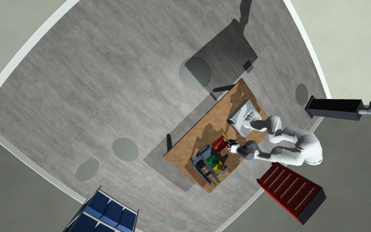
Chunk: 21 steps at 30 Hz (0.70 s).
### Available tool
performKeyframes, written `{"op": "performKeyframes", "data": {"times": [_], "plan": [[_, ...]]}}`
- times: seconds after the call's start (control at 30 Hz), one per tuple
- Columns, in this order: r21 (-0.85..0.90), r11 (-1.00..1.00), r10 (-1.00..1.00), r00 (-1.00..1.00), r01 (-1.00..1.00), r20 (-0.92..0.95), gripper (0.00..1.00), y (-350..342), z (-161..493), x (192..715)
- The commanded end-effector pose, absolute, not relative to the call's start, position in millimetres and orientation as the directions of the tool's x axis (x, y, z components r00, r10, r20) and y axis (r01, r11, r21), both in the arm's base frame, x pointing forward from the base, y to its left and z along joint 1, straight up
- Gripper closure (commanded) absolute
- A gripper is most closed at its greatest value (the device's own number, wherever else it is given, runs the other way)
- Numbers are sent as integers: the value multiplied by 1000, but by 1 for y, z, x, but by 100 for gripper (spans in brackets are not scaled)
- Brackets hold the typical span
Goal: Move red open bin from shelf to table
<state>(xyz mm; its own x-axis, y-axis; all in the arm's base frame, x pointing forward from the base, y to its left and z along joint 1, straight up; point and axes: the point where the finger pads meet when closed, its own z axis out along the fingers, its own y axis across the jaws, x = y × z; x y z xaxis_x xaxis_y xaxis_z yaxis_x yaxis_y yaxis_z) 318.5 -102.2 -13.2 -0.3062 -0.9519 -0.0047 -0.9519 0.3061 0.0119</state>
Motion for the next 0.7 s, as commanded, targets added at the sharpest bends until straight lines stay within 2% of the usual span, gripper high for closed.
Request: {"op": "performKeyframes", "data": {"times": [0.0, 0.2, 0.23, 0.67], "plan": [[6, 319, -948, -319, -948, -3, 100, -103, -13, 321], [6, 319, -948, -319, -948, -3, 100, -103, -13, 321], [9, 308, -951, -308, -951, -3, 43, -102, -13, 319], [9, 308, -951, -308, -951, -3, 43, -102, -13, 319]]}}
